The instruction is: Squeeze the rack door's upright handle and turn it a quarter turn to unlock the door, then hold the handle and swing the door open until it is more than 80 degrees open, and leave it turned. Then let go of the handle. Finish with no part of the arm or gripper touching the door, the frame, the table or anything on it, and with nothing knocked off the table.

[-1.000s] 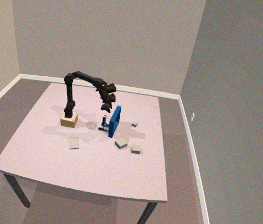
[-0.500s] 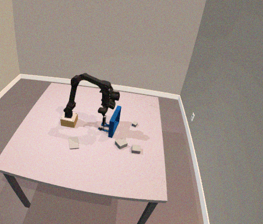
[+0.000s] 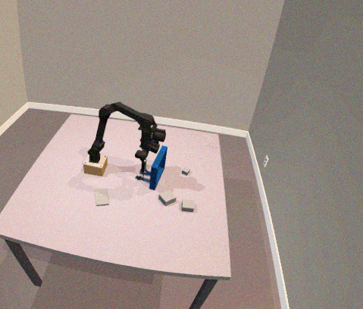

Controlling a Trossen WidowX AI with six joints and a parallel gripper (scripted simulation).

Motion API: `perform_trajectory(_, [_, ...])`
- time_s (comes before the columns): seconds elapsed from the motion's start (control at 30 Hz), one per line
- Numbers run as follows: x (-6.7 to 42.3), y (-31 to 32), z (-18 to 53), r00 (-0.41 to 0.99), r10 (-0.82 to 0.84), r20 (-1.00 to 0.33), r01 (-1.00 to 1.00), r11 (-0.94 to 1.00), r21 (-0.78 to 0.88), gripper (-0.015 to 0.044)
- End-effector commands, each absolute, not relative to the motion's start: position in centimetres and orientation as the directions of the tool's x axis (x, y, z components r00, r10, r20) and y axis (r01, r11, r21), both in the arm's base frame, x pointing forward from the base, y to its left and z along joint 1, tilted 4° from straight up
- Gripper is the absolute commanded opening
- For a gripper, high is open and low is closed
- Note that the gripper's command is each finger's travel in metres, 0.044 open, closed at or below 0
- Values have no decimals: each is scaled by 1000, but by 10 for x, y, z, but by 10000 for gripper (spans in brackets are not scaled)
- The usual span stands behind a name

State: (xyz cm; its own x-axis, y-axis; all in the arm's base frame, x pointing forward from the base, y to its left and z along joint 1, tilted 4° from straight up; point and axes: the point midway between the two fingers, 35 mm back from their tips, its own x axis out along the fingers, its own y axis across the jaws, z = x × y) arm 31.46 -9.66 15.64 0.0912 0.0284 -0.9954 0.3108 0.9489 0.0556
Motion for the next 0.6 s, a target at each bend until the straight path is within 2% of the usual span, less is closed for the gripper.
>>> perform_trajectory(0.0, [315, -96, 149, 88, 34, -995, 309, 949, 60, 297])
perform_trajectory(0.57, [318, -95, 121, 89, 34, -995, 309, 949, 60, 297])
